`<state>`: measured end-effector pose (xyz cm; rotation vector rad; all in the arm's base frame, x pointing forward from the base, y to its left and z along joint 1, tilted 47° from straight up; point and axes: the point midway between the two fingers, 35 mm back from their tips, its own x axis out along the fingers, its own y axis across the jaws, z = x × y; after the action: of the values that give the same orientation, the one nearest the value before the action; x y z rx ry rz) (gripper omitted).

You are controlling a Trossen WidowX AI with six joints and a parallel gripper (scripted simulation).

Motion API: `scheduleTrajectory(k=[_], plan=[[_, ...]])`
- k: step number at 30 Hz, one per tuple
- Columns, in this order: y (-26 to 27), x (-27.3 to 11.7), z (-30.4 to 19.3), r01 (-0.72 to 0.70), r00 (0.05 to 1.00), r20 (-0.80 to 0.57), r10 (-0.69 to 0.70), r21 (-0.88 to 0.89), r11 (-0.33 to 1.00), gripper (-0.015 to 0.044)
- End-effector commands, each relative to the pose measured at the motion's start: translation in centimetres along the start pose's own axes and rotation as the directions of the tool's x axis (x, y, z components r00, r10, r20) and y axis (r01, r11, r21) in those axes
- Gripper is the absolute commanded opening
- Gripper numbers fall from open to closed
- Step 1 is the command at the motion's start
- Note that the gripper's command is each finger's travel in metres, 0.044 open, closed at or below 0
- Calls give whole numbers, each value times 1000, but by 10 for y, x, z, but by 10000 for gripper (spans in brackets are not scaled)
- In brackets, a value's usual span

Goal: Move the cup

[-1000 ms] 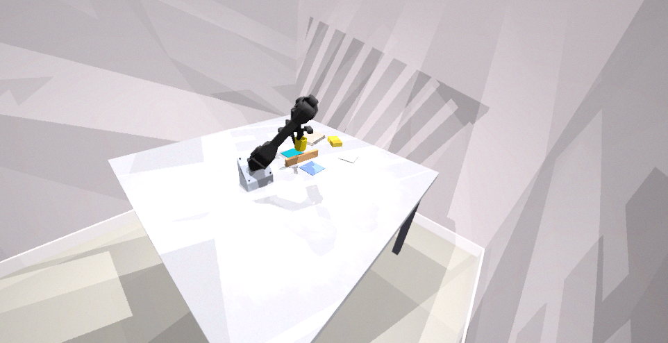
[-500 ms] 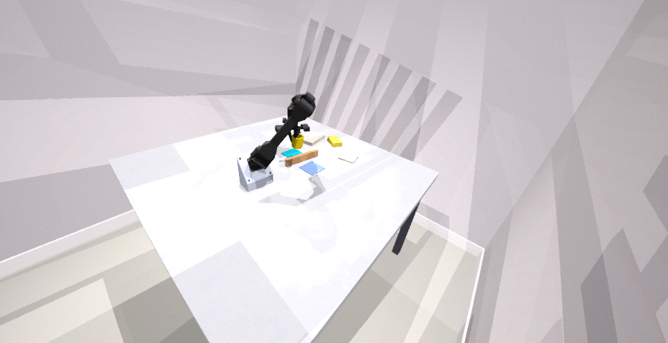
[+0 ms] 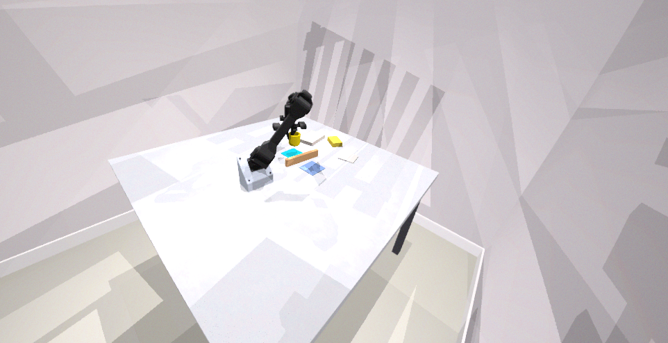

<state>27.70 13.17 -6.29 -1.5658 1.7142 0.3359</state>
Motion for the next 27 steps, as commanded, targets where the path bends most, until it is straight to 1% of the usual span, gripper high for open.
scheduleTrajectory(k=[1,8,27], plan=[[2,-2,8,-2,1000,4,2,5,1000,0],[3,3,11,-2,1000,4,2,5,1000,0],[2,37,13,-1,1000,3,1,5,1000,0]])
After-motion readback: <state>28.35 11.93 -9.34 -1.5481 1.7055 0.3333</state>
